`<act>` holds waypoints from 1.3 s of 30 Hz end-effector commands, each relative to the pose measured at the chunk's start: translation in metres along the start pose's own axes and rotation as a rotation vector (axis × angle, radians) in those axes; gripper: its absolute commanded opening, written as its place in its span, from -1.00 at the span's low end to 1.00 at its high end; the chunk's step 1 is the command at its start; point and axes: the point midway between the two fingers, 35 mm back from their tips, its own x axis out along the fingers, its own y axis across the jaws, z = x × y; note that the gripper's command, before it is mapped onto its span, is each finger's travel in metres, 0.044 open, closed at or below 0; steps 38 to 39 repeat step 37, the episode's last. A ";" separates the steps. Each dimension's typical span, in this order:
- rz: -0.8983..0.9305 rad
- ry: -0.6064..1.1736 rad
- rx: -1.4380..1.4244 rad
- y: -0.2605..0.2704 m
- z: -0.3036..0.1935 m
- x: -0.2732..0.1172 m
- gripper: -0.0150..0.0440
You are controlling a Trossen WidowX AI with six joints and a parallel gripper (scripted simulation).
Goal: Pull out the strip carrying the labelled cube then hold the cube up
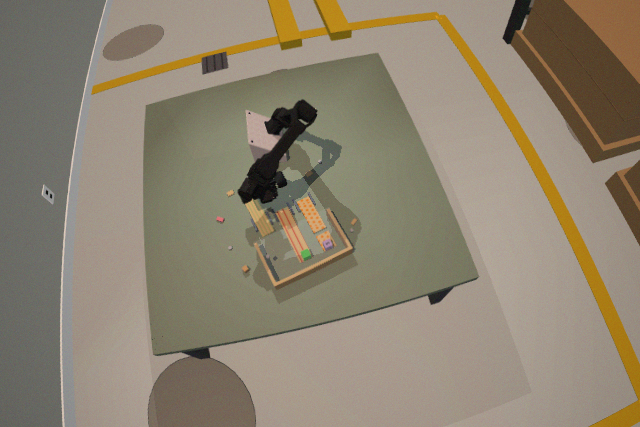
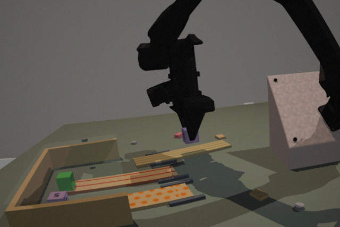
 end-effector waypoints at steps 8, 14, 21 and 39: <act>-0.004 0.003 -0.004 0.013 -0.025 0.000 -0.49; -0.006 0.003 -0.004 0.013 -0.025 -0.031 -0.49; -0.005 0.004 -0.004 0.013 -0.025 -0.035 -0.49; -0.005 0.004 -0.004 0.013 -0.025 -0.035 -0.49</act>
